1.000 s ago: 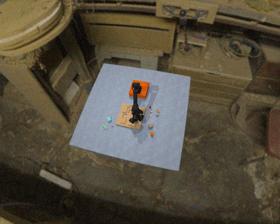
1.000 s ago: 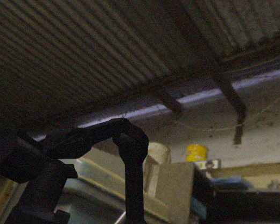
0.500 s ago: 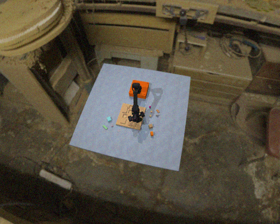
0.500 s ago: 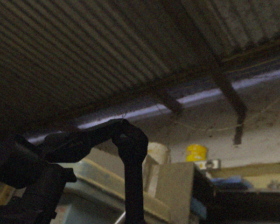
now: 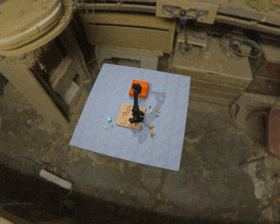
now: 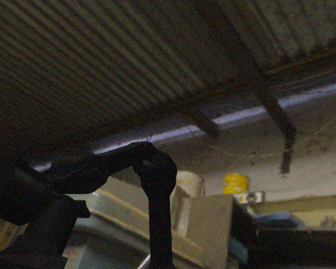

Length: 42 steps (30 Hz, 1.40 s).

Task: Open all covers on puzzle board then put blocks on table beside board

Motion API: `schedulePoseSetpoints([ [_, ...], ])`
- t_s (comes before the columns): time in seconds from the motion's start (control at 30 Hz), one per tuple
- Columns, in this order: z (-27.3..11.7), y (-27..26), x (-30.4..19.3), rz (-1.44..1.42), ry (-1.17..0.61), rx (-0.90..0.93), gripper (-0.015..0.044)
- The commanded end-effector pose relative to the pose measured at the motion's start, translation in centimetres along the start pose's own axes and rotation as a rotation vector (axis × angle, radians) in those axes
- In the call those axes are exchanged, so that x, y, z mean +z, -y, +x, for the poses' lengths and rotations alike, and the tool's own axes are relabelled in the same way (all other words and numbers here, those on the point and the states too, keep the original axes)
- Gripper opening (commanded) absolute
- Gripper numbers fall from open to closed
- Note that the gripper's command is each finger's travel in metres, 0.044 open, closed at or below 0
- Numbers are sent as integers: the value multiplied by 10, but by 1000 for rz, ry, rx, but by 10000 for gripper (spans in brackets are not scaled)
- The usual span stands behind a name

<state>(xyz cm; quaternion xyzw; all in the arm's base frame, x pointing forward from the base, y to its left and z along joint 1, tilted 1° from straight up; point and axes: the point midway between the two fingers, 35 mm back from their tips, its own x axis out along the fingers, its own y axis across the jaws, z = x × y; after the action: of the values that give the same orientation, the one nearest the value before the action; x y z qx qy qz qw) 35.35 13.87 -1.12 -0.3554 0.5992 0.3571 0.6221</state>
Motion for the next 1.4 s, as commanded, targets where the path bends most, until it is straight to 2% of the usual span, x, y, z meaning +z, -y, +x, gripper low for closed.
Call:
schedulePoseSetpoints([
  [0.0,2,0,1,-292,0,4,0],
  [0.3,2,-1,3,-1139,1,4,0],
  [0.43,2,-2,3,-1377,2,4,0],
  [0.83,1,-3,4,-1357,2,4,0],
  [0.93,0,-2,4,-1219,2,4,0],
  [1.07,-4,-1,3,-859,1,4,0],
  [1.2,-6,-1,2,-970,1,4,0],
  [1.37,-11,0,0,-1273,1,4,0],
])
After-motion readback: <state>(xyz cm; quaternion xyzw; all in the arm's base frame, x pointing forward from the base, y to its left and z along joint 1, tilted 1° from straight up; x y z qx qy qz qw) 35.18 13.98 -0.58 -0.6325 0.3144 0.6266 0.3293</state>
